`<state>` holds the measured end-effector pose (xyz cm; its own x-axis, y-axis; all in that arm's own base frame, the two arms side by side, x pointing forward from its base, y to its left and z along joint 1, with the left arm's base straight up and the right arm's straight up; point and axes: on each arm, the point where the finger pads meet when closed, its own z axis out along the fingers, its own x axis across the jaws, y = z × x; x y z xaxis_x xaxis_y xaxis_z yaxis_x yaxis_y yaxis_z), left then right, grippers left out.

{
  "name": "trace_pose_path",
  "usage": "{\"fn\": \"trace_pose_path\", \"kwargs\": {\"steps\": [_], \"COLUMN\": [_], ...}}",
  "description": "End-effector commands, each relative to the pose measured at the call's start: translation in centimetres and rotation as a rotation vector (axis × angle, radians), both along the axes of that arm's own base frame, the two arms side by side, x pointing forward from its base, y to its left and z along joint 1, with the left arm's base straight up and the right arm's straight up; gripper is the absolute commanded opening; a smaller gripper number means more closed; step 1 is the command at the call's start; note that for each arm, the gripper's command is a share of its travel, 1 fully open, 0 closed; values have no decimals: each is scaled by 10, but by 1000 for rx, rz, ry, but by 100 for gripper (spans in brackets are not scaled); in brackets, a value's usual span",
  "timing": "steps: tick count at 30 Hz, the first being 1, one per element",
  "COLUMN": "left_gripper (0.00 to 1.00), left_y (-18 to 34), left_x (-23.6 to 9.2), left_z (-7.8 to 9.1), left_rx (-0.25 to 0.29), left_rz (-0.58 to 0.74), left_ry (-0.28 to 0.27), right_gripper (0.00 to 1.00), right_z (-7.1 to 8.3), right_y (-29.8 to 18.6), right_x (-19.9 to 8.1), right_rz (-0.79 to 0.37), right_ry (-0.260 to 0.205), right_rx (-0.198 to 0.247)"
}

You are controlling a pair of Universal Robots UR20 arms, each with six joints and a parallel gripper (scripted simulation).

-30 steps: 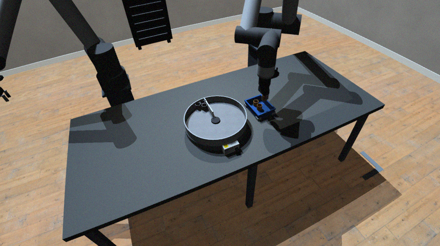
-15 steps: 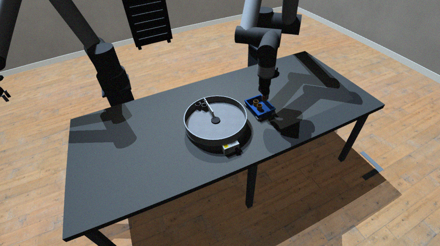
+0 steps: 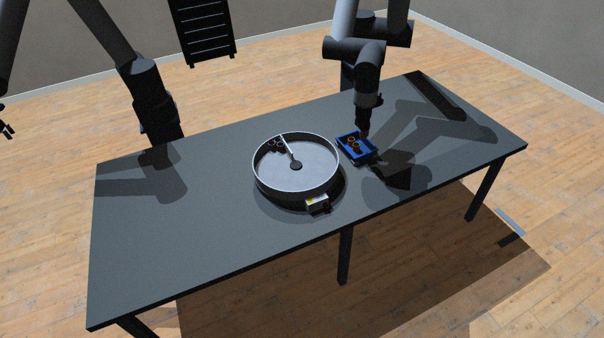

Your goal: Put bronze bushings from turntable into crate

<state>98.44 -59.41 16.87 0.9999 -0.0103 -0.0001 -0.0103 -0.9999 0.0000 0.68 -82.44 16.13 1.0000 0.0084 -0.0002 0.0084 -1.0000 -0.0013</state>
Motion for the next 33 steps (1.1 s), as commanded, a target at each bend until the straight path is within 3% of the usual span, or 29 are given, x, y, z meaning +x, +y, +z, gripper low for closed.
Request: {"fn": "trace_pose_path", "kwargs": {"steps": [1,8,14,16,23,33], "left_gripper": [0,0,0,0,0,0], "left_y": [0,0,0,0,0,0], "left_x": [0,0,0,0,0,0], "left_z": [1,-8,-39,-39,-73,-78], "left_rx": [-1,-1,-1,-1,-1,-1], "left_rz": [0,0,0,0,0,0], "left_ry": [-1,-1,-1,-1,-1,-1], "right_gripper": [100,100,100,100,100,100], "right_z": [1,1,1,1,1,1], "right_y": [-1,-1,-1,-1,-1,-1], "right_x": [0,0,0,0,0,0], "right_rz": [0,0,0,0,0,0], "right_ry": [0,0,0,0,0,0], "right_rx": [-1,-1,-1,-1,-1,-1]}}
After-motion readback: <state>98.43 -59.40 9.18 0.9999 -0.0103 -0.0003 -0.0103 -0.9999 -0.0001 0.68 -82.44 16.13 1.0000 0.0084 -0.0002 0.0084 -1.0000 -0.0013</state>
